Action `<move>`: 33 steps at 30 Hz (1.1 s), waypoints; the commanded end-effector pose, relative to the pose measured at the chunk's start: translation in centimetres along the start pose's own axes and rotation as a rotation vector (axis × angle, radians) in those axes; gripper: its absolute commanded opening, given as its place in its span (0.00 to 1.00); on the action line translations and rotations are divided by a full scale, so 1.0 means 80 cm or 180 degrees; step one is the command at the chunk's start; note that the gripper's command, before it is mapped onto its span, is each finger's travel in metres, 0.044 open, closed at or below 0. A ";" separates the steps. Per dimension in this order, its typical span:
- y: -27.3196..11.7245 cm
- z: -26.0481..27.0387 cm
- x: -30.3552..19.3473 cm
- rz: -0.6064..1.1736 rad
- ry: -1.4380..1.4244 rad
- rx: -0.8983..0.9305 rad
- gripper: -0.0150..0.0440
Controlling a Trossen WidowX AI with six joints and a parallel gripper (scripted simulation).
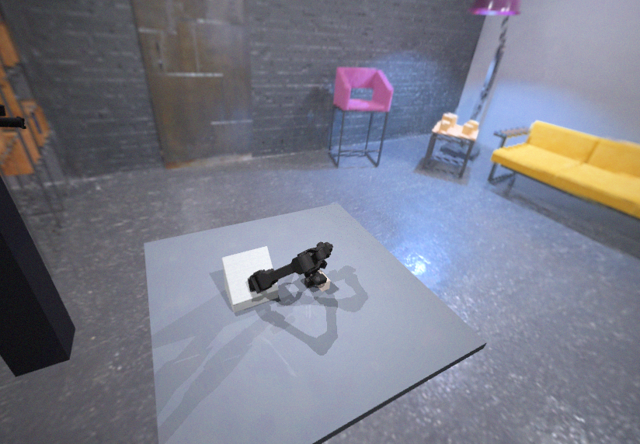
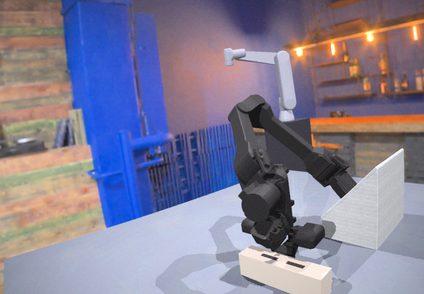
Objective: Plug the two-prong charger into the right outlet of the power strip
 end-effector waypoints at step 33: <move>-0.001 0.002 0.022 -0.0038 0.0029 0.0003 0.25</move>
Point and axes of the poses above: the point midway between the two fingers, 35 mm back from their tips, its own y axis out along the fingers, its own z axis across the jaws, x = y × z, the point moved 5 cm from there along -y, back along the fingers, and after that the axes turned 9 degrees about y, right-handed, at the moved point
